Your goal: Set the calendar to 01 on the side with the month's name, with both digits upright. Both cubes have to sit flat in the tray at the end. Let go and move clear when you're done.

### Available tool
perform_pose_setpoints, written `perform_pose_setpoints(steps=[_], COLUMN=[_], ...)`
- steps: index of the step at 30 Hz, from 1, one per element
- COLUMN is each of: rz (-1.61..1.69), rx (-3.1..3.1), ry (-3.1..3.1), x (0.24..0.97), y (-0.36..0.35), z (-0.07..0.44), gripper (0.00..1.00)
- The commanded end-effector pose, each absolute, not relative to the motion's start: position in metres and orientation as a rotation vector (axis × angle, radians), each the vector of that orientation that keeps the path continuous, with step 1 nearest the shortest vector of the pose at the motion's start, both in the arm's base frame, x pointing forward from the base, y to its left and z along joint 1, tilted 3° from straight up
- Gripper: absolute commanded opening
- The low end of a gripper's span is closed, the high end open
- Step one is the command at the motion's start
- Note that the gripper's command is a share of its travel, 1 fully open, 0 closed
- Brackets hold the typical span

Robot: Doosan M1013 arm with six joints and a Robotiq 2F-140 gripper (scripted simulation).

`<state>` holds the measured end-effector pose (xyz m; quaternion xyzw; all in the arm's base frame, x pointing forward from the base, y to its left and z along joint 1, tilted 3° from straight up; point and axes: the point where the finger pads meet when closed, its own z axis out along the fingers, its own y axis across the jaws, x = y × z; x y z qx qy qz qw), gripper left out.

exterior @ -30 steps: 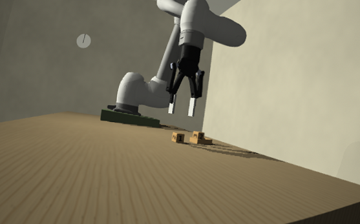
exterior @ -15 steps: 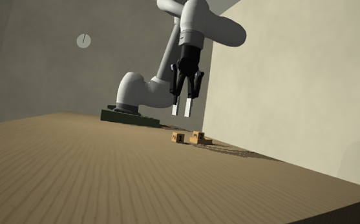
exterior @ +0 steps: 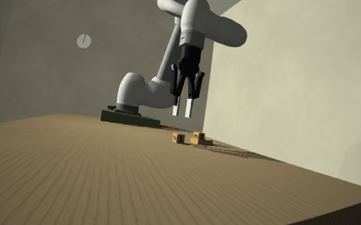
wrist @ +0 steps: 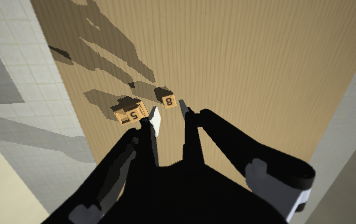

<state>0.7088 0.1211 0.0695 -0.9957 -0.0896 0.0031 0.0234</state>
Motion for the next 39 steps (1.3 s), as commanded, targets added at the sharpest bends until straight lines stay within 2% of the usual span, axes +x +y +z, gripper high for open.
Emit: perform_pose_setpoints(steps=[1, 39], rz=[0.009, 0.010], rx=[-3.082, -3.082], ry=[-0.277, -0.277], x=[0.709, 0.709], y=[0.121, 0.123], z=[0.070, 0.031], gripper=[0.36, 0.36])
